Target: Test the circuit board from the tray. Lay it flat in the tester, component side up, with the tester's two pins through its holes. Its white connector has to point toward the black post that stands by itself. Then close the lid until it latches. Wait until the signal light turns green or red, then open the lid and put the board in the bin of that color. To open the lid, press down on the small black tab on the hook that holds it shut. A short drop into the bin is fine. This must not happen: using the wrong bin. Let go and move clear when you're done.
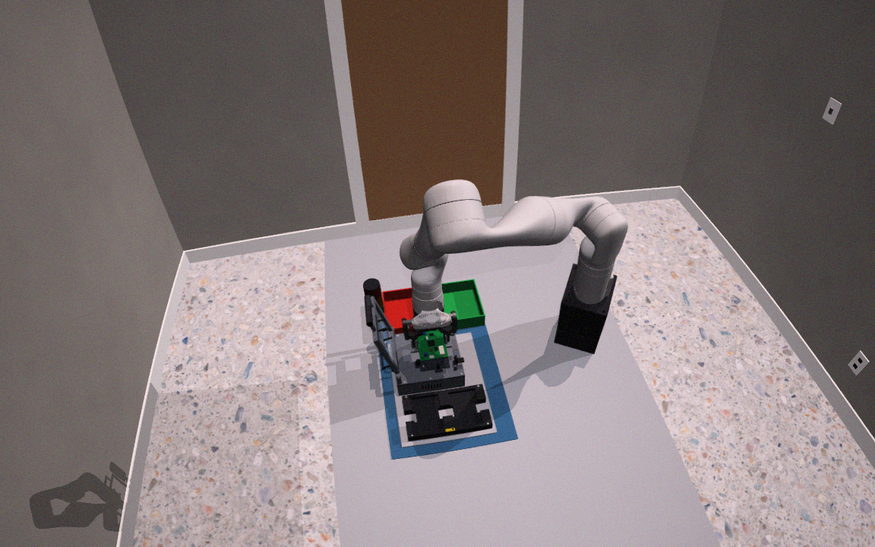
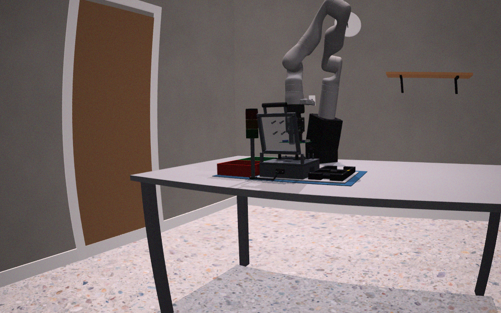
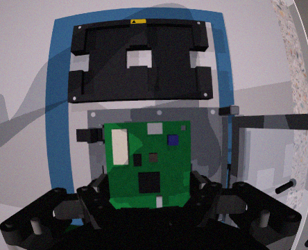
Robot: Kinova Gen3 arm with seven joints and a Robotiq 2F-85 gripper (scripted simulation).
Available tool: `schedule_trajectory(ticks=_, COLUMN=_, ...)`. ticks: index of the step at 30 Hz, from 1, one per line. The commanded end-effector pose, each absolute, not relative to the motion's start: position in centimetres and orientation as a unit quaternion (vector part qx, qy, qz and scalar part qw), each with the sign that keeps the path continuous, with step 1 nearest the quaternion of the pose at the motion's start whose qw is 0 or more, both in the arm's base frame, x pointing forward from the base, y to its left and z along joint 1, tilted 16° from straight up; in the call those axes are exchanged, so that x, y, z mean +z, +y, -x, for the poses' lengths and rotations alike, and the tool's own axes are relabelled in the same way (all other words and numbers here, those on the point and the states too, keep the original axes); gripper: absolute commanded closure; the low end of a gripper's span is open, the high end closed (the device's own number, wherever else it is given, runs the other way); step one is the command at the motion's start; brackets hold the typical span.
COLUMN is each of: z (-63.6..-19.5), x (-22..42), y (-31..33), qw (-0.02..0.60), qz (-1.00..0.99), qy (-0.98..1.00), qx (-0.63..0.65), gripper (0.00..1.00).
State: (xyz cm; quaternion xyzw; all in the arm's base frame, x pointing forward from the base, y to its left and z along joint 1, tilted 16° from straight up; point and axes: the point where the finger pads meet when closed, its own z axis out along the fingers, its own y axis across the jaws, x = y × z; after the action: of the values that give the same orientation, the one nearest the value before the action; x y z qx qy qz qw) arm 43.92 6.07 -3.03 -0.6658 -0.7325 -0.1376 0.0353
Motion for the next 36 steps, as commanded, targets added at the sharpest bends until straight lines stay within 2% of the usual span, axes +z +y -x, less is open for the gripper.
schedule_trajectory(ticks=1, z=-43.87, x=-3.14, y=5.35, qw=0.035, qz=0.669, qy=-0.730, qx=-0.137, gripper=0.23)
schedule_trajectory(ticks=36, z=-43.75, x=-3.31, y=4.49, qw=0.035, qz=0.669, qy=-0.730, qx=-0.137, gripper=0.23)
